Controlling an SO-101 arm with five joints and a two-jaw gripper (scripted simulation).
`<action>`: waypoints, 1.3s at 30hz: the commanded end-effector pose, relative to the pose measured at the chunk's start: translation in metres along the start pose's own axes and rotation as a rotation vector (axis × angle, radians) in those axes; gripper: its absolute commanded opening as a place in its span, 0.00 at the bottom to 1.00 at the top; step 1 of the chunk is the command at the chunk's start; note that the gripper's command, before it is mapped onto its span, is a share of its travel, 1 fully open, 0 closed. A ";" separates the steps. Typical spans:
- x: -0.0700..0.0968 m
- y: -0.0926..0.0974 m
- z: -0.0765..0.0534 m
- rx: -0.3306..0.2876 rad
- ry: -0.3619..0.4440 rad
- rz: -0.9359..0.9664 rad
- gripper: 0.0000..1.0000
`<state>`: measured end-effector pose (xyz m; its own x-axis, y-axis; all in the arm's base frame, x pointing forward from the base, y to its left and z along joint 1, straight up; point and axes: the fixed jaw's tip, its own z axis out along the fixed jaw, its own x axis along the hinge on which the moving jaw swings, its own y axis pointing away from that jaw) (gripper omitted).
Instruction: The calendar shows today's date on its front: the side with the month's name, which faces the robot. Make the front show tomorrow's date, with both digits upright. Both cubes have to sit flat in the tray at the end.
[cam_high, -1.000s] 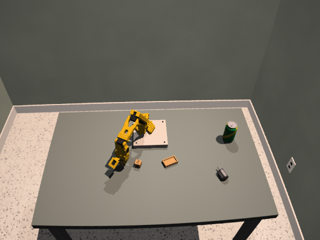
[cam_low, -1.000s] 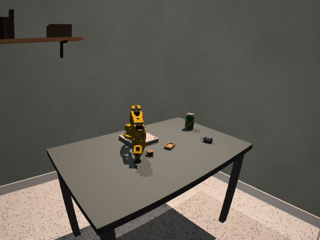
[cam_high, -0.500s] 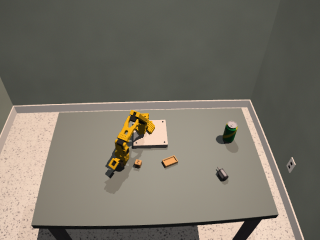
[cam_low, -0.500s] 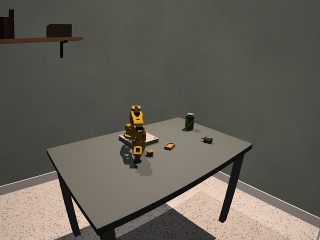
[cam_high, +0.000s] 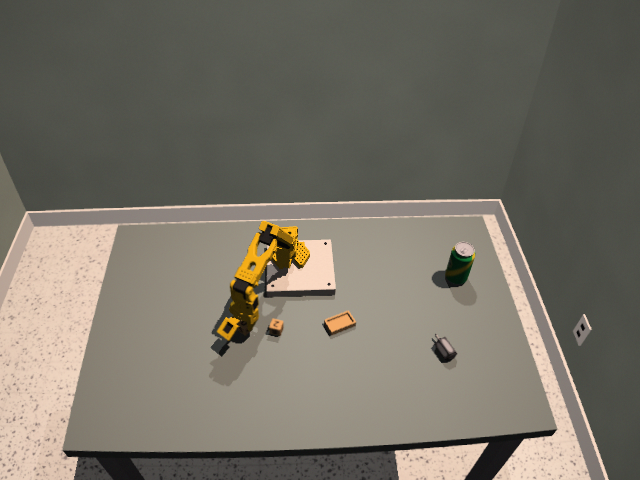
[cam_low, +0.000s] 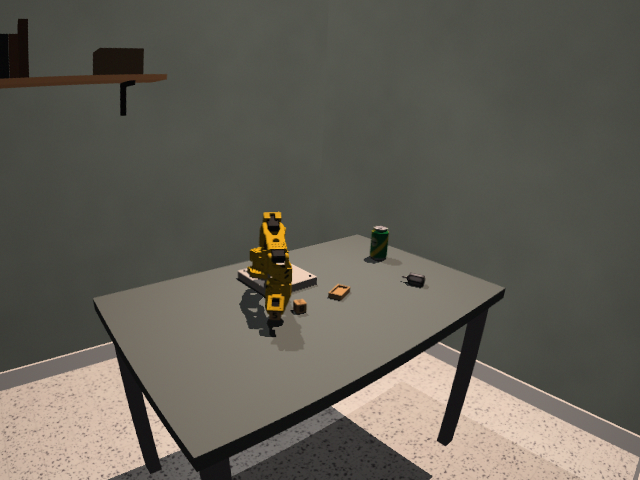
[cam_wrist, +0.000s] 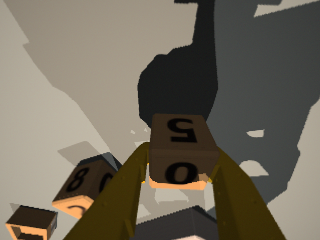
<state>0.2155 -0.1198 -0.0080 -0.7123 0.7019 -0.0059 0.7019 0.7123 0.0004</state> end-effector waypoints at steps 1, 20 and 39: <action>0.004 0.001 0.005 0.004 0.020 -0.002 0.01; 0.004 0.001 0.005 0.004 0.020 -0.002 0.18; 0.004 0.001 0.005 0.004 0.020 -0.002 0.33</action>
<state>0.2155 -0.1198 -0.0080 -0.7123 0.7019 -0.0060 0.7019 0.7123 0.0004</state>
